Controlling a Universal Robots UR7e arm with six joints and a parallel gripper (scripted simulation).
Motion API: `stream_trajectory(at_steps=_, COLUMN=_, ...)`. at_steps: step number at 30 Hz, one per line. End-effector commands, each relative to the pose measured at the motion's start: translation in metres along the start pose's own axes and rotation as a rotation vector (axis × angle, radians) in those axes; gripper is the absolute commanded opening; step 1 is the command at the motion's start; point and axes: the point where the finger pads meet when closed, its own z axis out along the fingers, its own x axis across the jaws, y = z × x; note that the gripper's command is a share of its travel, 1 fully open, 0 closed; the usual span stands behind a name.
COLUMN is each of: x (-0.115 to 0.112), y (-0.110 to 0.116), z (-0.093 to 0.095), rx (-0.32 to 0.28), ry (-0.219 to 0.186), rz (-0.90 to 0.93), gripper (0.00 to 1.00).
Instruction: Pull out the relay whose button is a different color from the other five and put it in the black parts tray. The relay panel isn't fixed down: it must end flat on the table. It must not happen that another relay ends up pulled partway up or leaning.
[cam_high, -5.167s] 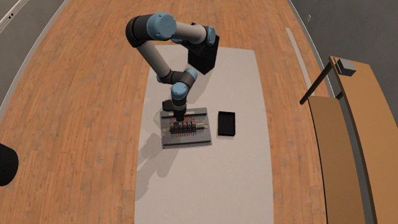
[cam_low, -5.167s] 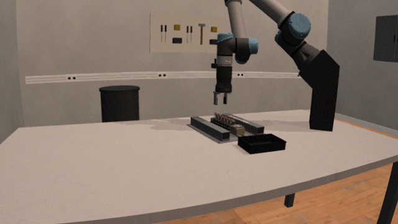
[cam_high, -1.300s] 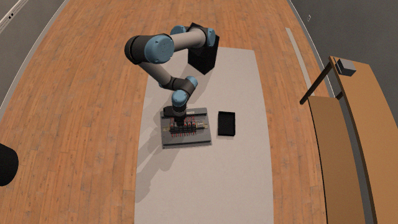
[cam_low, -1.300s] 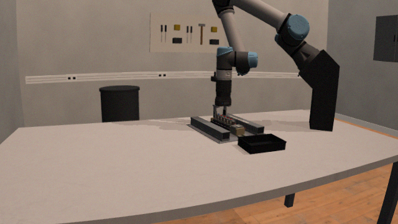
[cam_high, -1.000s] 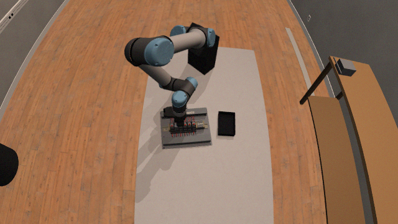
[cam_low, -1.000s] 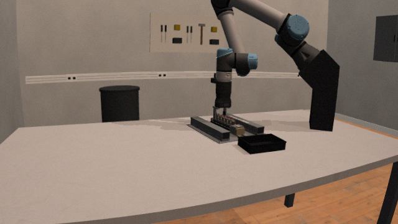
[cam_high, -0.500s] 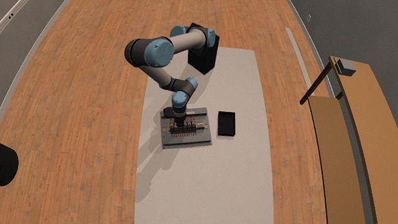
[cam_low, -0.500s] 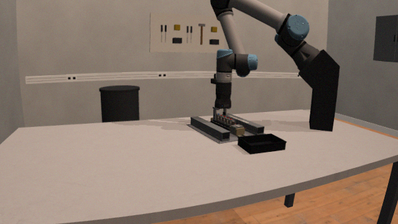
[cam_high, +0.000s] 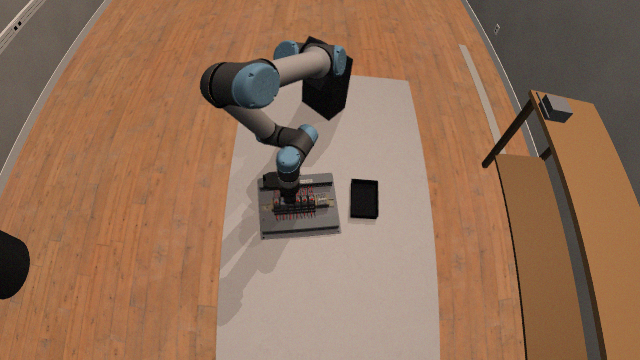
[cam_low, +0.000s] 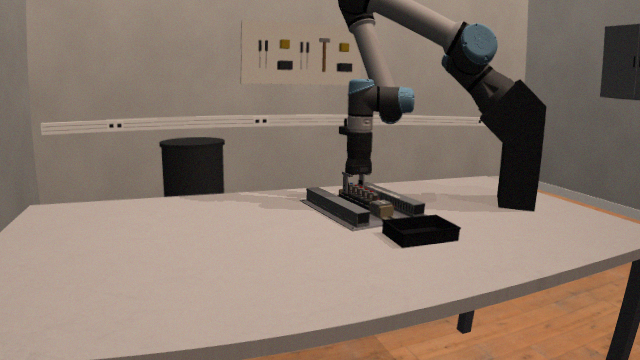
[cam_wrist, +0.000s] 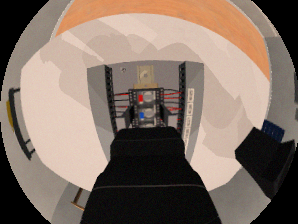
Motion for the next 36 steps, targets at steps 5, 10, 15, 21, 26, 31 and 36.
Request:
stream_trajectory(at_steps=5, x=-0.0004, y=-0.0001, z=-0.0004, rx=0.0, ry=-0.001, rz=0.0, gripper=0.98)
stream_trajectory(at_steps=10, x=-0.0004, y=-0.0001, z=-0.0004, rx=0.0, ry=-0.001, rz=0.0, gripper=0.98)
stream_trajectory(at_steps=15, x=-0.0004, y=-0.0001, z=-0.0004, rx=0.0, ry=-0.001, rz=0.0, gripper=0.0)
stream_trajectory(at_steps=21, x=-0.0004, y=-0.0001, z=-0.0004, rx=0.0, ry=-0.001, rz=0.0, gripper=0.0)
stream_trajectory(at_steps=26, x=-0.0004, y=-0.0001, z=-0.0004, rx=0.0, ry=-0.001, rz=0.0, gripper=0.0)
stream_trajectory(at_steps=31, x=-0.0004, y=-0.0001, z=-0.0004, rx=0.0, ry=-0.001, rz=0.0, gripper=0.0)
stream_trajectory(at_steps=36, x=-0.0004, y=-0.0001, z=-0.0004, rx=0.0, ry=-0.001, rz=0.0, gripper=0.0)
